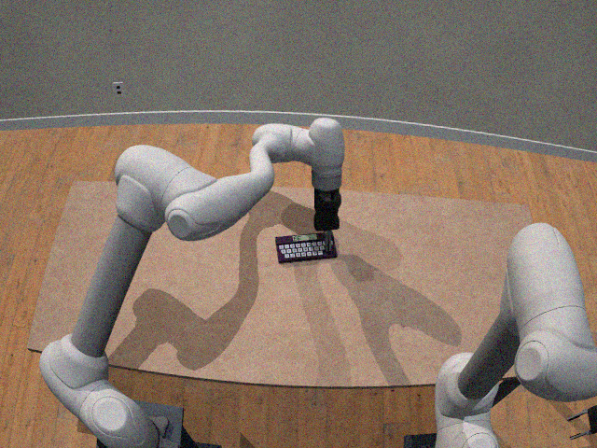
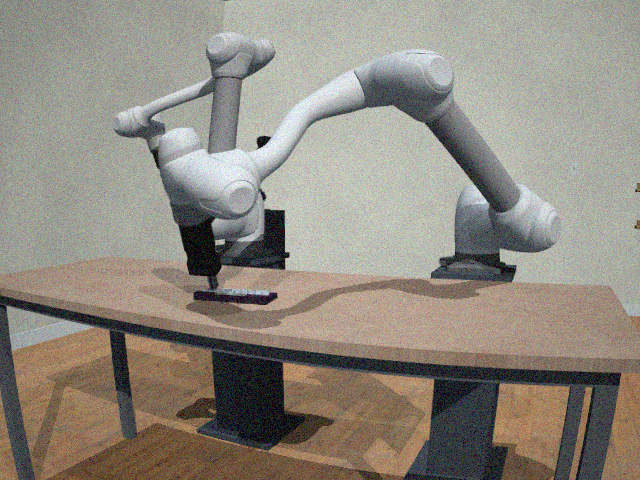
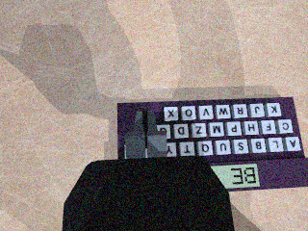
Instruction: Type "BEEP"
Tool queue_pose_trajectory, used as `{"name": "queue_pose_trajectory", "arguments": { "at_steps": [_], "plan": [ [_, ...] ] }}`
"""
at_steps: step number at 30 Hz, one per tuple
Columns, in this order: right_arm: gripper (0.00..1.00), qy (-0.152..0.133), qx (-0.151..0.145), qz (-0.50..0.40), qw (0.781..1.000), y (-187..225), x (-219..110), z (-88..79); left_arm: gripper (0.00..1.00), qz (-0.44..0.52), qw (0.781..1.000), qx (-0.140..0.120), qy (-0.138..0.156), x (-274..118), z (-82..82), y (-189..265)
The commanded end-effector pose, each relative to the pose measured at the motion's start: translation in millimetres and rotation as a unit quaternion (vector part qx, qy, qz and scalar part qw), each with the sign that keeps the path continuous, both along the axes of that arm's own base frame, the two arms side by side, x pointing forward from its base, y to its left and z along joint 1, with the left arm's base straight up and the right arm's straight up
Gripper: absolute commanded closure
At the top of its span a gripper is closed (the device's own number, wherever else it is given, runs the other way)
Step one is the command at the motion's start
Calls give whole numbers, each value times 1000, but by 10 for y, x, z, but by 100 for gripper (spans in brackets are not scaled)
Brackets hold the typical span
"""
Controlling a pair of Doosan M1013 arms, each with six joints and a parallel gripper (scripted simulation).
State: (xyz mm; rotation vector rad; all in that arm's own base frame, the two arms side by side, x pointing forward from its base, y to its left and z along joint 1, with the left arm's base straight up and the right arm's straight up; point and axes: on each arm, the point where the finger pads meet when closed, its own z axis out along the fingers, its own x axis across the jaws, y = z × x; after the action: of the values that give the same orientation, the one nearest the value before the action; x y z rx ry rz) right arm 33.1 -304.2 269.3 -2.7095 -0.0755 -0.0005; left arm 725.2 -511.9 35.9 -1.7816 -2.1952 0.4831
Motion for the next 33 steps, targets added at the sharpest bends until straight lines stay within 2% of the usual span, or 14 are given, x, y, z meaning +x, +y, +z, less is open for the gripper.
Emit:
{"name": "queue_pose_trajectory", "arguments": {
  "at_steps": [1,7,14,22,33],
  "plan": [
    [0,-5,3,0,1000,29,16,-3,100,0,1000,-3,1,-6,-27,-19],
    [0,-5,3,0,1000,29,16,-3,100,0,1000,-3,1,-7,-17,-18],
    [0,-5,3,0,1000,29,16,-3,100,1,1000,-3,0,1,148,-22],
    [0,-5,3,0,1000,29,16,-3,100,1,1000,-2,1,-12,131,7],
    [0,-5,3,0,1000,29,16,-3,100,-1,1000,-1,-3,-100,112,557]
  ]
}}
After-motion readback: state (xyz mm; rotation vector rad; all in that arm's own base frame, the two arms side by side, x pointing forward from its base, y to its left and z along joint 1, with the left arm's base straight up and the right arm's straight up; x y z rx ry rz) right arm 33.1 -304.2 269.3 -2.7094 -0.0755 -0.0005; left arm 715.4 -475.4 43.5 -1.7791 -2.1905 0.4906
